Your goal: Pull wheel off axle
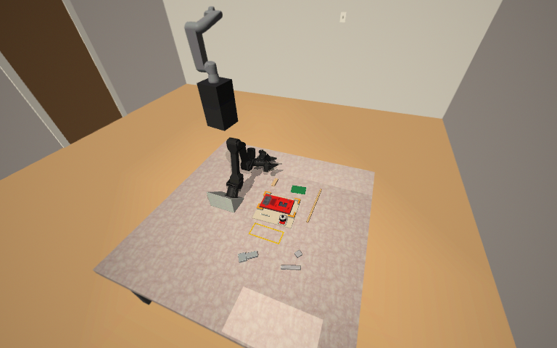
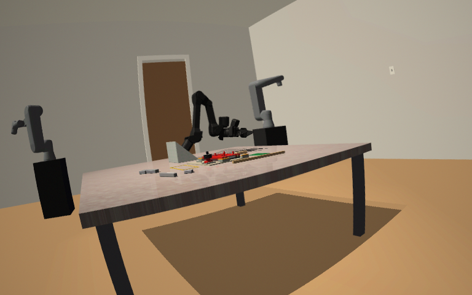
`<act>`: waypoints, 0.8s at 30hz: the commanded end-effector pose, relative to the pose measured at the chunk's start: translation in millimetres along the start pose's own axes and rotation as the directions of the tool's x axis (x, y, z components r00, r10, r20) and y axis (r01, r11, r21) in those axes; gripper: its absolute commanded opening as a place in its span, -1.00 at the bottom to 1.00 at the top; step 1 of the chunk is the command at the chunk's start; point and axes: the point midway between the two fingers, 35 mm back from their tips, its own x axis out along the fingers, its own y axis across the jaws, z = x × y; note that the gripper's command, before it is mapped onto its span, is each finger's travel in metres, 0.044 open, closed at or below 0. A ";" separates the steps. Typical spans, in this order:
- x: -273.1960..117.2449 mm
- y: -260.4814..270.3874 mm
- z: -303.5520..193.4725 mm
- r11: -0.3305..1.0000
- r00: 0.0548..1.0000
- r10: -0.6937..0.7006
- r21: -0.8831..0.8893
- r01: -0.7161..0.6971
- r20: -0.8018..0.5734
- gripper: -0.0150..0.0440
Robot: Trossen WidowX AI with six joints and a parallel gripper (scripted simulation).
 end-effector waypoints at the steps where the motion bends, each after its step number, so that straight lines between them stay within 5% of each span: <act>1: 1.6 0.3 -0.6 1.000 1.000 -0.001 -0.005 0.001 -0.001 0.78; 4: 24.9 1.3 -9.7 0.997 1.000 -0.015 -0.075 0.013 -0.023 0.53; 14: 124.1 -56.3 -56.5 0.951 0.949 -0.194 -0.283 0.121 -0.247 0.53; 24: 167.9 -197.3 -87.8 0.875 0.680 -0.484 -0.313 0.369 -0.551 0.53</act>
